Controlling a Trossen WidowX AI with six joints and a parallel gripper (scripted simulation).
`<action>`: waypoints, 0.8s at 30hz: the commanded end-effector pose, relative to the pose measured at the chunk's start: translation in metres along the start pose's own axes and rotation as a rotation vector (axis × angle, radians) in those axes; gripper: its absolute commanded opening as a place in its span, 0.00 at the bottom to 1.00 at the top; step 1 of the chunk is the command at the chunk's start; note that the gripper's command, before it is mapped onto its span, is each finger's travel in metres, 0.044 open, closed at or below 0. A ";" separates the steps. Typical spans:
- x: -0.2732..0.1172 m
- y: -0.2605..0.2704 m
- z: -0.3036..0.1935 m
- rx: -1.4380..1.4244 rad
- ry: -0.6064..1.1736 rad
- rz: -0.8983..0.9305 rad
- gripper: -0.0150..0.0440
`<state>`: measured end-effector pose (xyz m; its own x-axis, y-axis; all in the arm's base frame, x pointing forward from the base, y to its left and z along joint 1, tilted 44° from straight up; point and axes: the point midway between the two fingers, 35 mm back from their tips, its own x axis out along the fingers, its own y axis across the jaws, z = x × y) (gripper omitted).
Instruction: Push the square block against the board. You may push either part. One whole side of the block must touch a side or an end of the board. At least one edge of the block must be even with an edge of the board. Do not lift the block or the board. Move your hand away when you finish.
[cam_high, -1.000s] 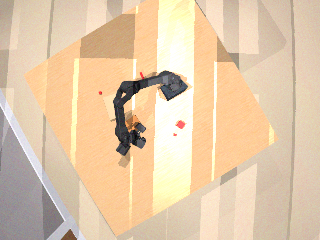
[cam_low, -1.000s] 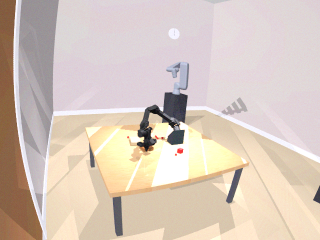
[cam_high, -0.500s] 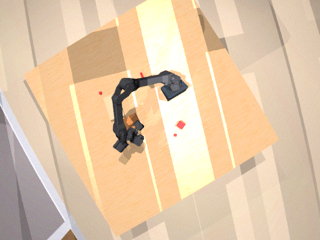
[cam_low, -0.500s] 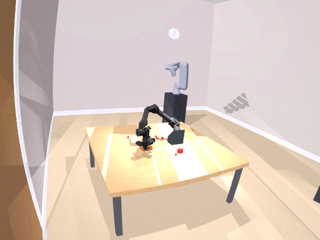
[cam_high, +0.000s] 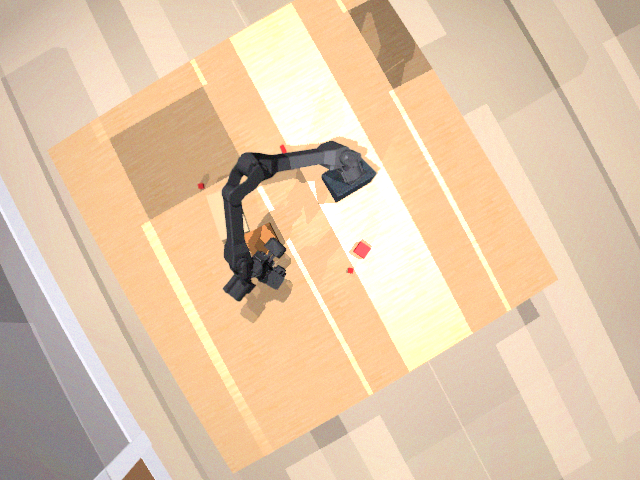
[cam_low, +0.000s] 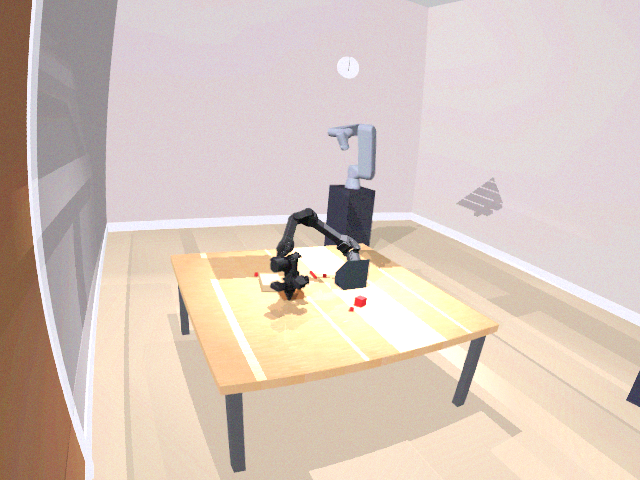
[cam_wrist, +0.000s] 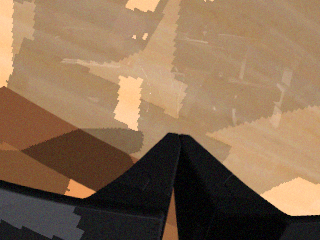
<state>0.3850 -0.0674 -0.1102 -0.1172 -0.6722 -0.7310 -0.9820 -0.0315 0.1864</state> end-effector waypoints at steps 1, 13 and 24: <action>0.000 0.000 0.005 0.001 0.003 0.000 0.25; 0.001 -0.002 0.025 0.001 0.004 0.001 0.25; 0.001 -0.002 0.043 0.002 0.005 0.001 0.25</action>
<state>0.3814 -0.0410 -0.1360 -0.1168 -0.6785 -0.7253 -0.9818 -0.0315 0.1875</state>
